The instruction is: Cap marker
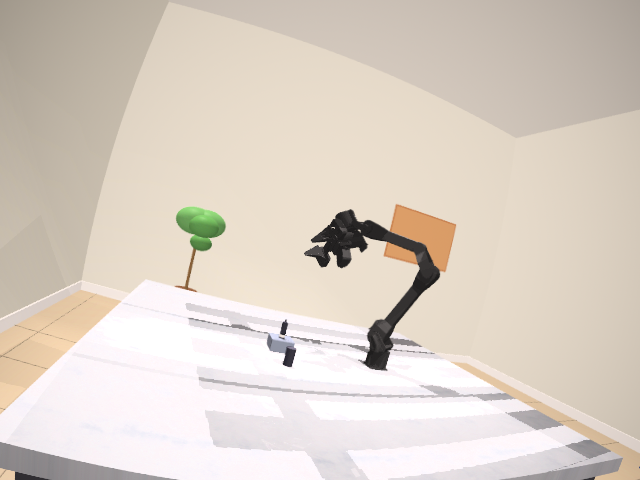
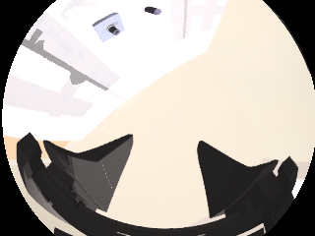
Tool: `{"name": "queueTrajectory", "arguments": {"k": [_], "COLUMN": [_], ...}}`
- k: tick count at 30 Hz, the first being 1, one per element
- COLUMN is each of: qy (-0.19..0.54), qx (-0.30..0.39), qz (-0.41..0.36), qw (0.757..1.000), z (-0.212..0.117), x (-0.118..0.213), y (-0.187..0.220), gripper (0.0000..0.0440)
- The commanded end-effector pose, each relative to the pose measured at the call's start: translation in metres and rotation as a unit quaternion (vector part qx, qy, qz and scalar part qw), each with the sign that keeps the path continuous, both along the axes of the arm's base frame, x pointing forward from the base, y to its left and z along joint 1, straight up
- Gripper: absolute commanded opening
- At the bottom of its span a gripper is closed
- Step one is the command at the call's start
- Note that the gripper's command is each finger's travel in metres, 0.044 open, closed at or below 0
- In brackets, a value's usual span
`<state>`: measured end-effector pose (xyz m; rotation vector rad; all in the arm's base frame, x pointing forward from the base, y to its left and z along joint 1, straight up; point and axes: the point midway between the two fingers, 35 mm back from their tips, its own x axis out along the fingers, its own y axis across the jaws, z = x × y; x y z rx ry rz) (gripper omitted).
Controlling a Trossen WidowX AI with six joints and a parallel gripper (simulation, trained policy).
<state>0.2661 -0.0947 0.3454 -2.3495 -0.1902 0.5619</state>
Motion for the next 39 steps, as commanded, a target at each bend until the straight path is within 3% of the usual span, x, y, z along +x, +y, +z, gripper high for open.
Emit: {"name": "queueTrajectory", "arguments": {"k": [1,39], "qy": [0.020,0.189], "qx": [-0.001,-0.013], "qz": [0.005,0.068], "qw": [1.000,0.980], "z": [-0.008,-0.074], "x": [0.006,0.046], "y": [-0.001,0.008], "gripper": [0.0310,0.0310]}}
